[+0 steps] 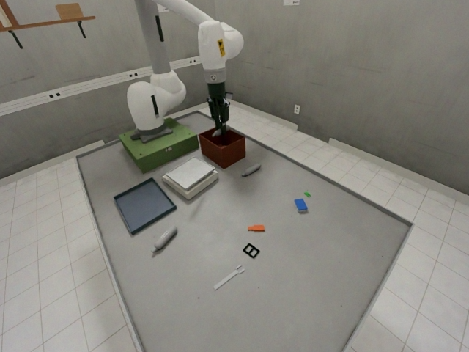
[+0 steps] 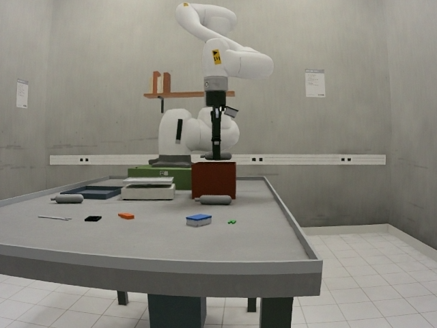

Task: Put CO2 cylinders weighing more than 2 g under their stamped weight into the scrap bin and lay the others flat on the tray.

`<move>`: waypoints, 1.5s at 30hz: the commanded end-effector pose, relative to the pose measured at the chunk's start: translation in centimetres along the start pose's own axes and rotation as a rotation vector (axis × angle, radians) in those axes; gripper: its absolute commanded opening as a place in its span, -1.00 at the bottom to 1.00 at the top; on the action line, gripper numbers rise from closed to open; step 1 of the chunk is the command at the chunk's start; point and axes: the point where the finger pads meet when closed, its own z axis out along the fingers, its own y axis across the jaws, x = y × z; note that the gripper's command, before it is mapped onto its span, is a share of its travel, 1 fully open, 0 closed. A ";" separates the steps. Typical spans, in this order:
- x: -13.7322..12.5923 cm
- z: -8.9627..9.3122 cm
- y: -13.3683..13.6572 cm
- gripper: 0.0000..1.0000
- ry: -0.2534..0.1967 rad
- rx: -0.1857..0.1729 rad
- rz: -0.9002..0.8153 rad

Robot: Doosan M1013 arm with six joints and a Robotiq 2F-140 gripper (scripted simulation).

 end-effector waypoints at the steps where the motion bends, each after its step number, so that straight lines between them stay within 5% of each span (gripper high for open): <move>1: 0.0 0.0 0.0 -0.80 0.001 -0.001 0.000; 12: 0.0 0.0 0.0 -0.80 0.001 -0.001 0.000; 13: 0.0 0.0 0.0 -0.21 0.001 -0.001 0.000; 45: 0.0 0.0 0.0 -0.21 0.001 -0.001 0.000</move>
